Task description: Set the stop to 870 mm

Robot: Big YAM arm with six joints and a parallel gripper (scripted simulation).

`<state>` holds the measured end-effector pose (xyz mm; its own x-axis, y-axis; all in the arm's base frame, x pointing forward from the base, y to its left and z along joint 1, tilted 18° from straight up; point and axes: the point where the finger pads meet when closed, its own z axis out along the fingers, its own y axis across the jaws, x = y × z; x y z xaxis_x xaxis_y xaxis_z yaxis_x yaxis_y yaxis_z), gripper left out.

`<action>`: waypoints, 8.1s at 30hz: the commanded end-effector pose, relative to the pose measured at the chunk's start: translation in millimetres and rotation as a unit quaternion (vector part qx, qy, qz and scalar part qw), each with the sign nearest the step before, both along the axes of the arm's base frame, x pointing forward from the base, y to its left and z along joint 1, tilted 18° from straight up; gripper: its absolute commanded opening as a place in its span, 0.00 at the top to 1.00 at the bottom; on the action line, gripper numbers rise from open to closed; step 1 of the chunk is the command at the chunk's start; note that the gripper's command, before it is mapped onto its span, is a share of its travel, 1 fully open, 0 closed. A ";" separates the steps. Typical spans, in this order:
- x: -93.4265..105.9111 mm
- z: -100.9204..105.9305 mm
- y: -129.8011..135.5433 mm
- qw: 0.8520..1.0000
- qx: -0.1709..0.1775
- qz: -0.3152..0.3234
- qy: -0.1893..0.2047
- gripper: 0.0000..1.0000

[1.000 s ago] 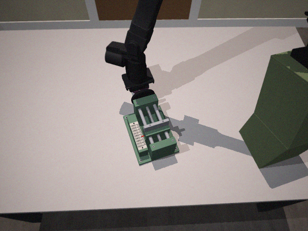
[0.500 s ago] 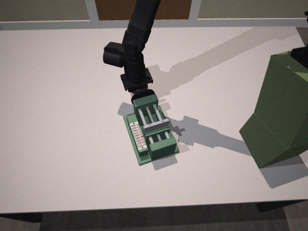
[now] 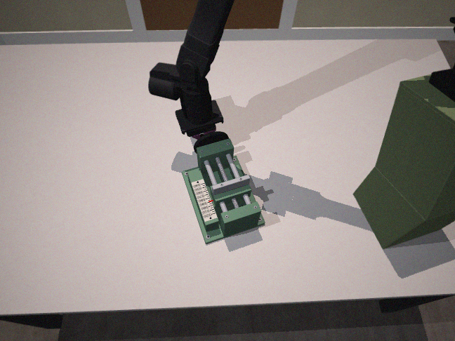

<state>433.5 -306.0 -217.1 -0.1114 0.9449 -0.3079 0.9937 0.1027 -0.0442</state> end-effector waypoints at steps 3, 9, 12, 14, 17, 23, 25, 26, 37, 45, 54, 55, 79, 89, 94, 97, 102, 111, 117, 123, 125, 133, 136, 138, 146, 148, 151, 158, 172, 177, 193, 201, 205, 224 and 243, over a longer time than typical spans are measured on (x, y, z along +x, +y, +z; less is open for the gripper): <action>41.0 3.5 8.8 1.000 -0.005 0.013 -0.026 0.94; 43.5 4.7 8.5 0.999 -0.007 0.013 -0.029 0.94; 42.6 6.5 10.2 1.000 -0.005 0.013 -0.026 0.94; 49.1 18.8 8.1 0.999 -0.009 0.013 -0.034 0.94; 56.9 35.0 5.6 0.999 -0.015 0.013 -0.044 0.94; 58.0 36.2 5.7 0.999 -0.015 0.013 -0.046 0.94; 58.0 36.2 5.7 0.999 -0.015 0.013 -0.046 0.94; 58.0 36.3 5.6 0.999 -0.016 0.013 -0.046 0.94; 56.9 38.6 4.1 0.998 -0.019 0.013 -0.052 0.94; 56.3 38.7 4.1 0.998 -0.019 0.013 -0.052 0.94; 54.3 38.6 4.3 0.998 -0.019 0.014 -0.051 0.94; 53.8 38.4 4.6 0.998 -0.018 0.014 -0.051 0.94; 52.2 37.7 5.2 0.999 -0.018 0.014 -0.049 0.94; 52.2 37.7 5.2 0.999 -0.018 0.014 -0.049 0.94; 52.2 37.7 5.2 0.999 -0.018 0.014 -0.049 0.94; 52.2 37.7 5.2 0.999 -0.018 0.014 -0.049 0.94; 52.2 37.7 5.2 0.999 -0.018 0.014 -0.049 0.94; 52.2 37.7 5.2 0.999 -0.018 0.014 -0.049 0.94; 52.2 37.7 5.2 0.999 -0.018 0.014 -0.049 0.94; 52.2 37.7 5.2 0.999 -0.018 0.014 -0.049 0.94; 52.2 37.7 5.2 0.999 -0.018 0.014 -0.049 0.94; 52.2 37.7 5.2 0.999 -0.018 0.014 -0.049 0.94; 52.2 37.7 5.2 0.999 -0.018 0.014 -0.049 0.94; 52.2 37.7 5.2 0.999 -0.018 0.014 -0.049 0.94; 44.1 32.9 7.8 0.999 -0.015 0.019 -0.042 0.94; 36.7 28.2 9.1 0.999 -0.013 0.023 -0.036 0.94; 25.2 15.7 6.4 0.999 -0.009 0.020 -0.029 0.94; 6.8 -2.1 0.8 1.000 -0.002 0.010 -0.017 0.94; 7.9 -1.7 0.2 1.000 -0.003 0.009 -0.018 0.94; 8.5 -1.2 -0.7 1.000 -0.005 0.008 -0.018 0.47; 7.5 -1.2 -0.1 1.000 -0.003 0.008 -0.016 0.47; 13.5 13.7 -0.5 1.000 -0.007 0.009 -0.023 0.47; 20.5 44.9 16.0 1.000 -0.009 0.012 -0.027 0.47; -0.5 92.4 31.9 1.000 0.001 -0.002 -0.009 0.47; 15.5 124.3 42.9 1.000 -0.008 0.012 -0.028 0.47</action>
